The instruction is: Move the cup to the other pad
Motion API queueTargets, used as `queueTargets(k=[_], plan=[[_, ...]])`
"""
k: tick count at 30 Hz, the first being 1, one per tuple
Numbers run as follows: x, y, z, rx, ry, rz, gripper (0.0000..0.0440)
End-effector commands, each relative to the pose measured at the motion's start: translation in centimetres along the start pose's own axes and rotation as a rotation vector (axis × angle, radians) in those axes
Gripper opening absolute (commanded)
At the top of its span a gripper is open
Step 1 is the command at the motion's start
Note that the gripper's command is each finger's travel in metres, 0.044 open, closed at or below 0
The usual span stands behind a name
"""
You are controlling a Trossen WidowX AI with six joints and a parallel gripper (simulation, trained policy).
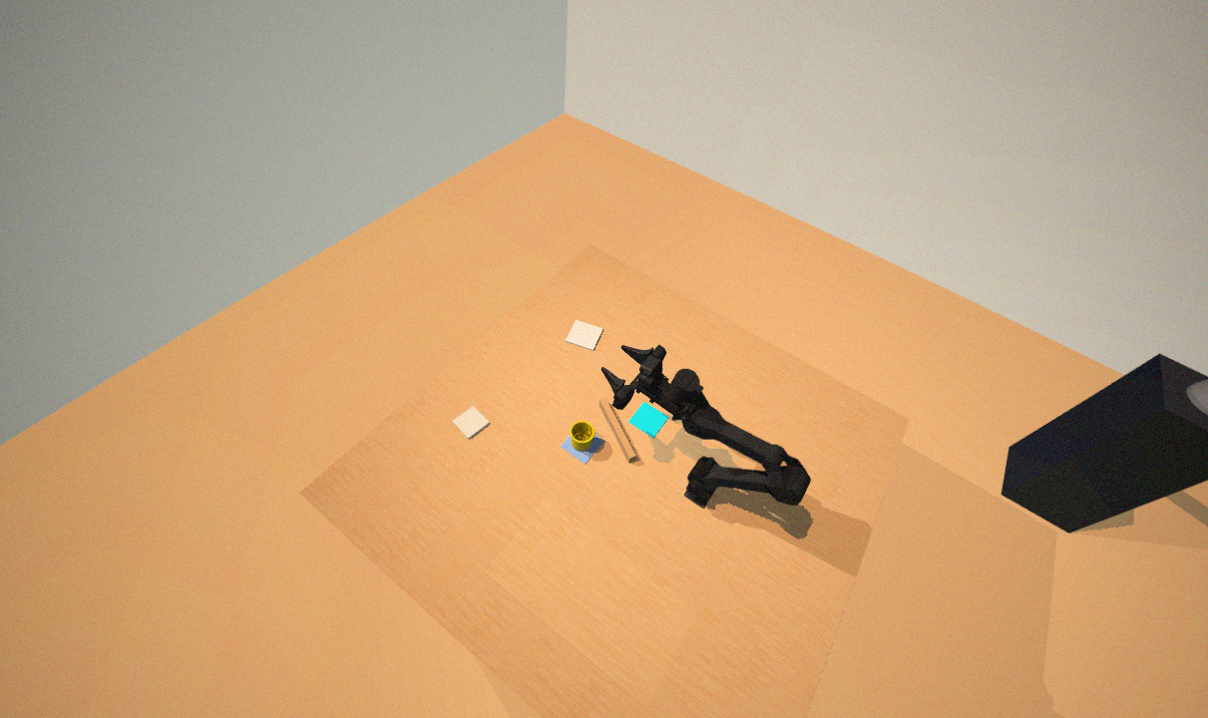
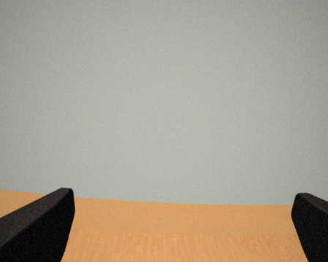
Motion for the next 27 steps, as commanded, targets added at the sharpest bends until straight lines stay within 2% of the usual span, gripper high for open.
queueTargets(k=[1, 12, 15, 23, 27], plan=[[0.1, -0.1, -0.1, 0.000, -0.001, -0.001, 0.0374], [0.5, -1.4, -0.9, 0.052, 0.014, -0.041, 0.0095], [0.7, -1.8, -1.3, 0.074, 0.017, -0.066, 0.0093], [1.3, -3.0, -2.4, 0.134, 0.019, -0.153, 0.0150], [1.6, -3.5, -2.9, 0.166, 0.022, -0.199, 0.0164]])
Point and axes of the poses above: the point midway between the two fingers, 35 mm back from their tips, its own z axis back along the fingers, its own x axis across the jaws, y = z × x, the point moved 9 cm from there along z, back along the fingers, and after that the axes turned 13 degrees about -z, right-handed, at the moved point
